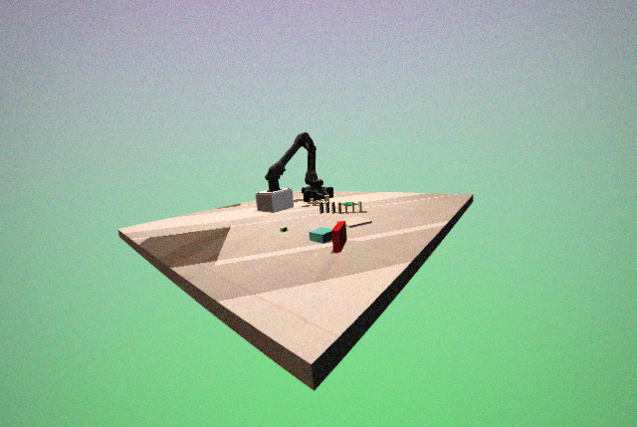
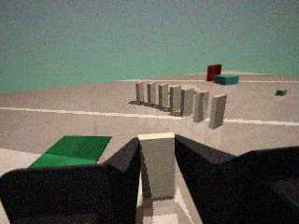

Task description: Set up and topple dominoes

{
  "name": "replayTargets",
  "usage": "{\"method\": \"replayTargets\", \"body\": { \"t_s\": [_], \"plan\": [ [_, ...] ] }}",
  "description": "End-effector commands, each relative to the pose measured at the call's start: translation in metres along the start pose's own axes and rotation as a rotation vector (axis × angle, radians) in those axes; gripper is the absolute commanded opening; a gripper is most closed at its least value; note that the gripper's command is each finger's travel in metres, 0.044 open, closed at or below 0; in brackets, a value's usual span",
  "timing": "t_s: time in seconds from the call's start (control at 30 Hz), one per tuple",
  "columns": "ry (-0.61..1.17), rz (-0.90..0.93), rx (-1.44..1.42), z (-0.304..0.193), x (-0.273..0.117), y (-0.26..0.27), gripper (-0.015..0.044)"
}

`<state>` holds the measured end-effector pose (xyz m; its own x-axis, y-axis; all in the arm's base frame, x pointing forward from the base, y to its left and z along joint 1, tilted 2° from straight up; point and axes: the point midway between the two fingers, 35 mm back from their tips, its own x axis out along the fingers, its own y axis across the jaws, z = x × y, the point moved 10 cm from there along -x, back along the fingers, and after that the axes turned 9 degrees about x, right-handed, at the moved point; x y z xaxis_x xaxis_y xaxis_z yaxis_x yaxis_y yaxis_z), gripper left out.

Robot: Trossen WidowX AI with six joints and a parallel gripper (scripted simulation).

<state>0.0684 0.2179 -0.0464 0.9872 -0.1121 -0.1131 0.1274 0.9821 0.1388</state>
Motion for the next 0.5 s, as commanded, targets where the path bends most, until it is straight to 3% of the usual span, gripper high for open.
{"method": "replayTargets", "body": {
  "t_s": [0.0, 0.03, 0.47],
  "plan": [
    [-0.003, 0.001, -0.007, -0.0008, 0.0003, -0.0005, 0.0107],
    [-0.003, 0.001, -0.007, -0.0008, 0.0003, -0.0005, 0.0107],
    [-0.003, 0.001, -0.007, -0.0008, 0.0003, -0.0005, 0.044]
  ]
}}
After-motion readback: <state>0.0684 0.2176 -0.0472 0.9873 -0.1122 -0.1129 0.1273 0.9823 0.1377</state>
